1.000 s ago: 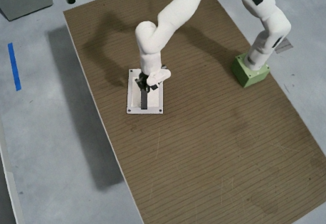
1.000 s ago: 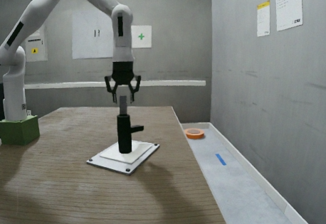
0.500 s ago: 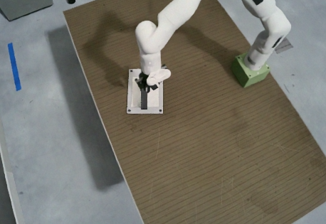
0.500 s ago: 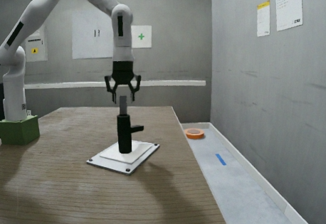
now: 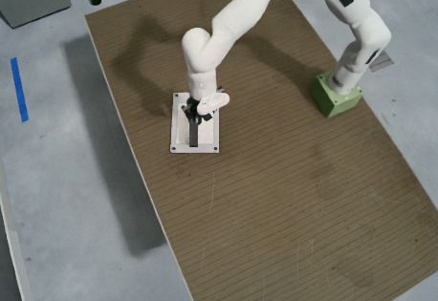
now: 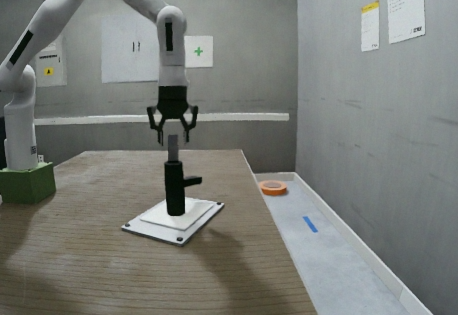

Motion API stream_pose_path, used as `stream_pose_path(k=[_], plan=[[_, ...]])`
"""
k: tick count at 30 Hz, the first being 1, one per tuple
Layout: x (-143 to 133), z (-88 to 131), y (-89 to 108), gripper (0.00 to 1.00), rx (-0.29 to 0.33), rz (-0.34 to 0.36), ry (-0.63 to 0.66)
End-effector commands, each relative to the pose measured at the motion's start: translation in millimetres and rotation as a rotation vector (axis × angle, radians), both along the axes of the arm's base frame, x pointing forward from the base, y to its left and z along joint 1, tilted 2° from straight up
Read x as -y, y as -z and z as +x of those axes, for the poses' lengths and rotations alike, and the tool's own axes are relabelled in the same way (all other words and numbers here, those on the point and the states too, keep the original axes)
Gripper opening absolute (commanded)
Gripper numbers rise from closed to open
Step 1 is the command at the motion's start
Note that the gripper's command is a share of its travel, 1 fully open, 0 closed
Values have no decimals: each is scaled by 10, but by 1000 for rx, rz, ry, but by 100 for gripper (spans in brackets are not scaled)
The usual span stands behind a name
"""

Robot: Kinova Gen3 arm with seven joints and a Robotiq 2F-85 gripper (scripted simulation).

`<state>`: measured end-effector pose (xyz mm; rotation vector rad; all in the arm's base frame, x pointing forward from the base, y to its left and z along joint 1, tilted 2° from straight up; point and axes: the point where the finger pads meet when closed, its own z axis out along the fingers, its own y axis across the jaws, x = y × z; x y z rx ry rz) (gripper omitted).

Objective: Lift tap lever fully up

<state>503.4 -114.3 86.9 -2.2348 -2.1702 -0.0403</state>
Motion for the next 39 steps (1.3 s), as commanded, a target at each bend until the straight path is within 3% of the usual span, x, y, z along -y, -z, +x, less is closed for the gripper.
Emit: stream_pose_path(k=[1,39], plan=[[2,6,-10,66,2,0,0],[3,6,-52,66,2,0,0]])
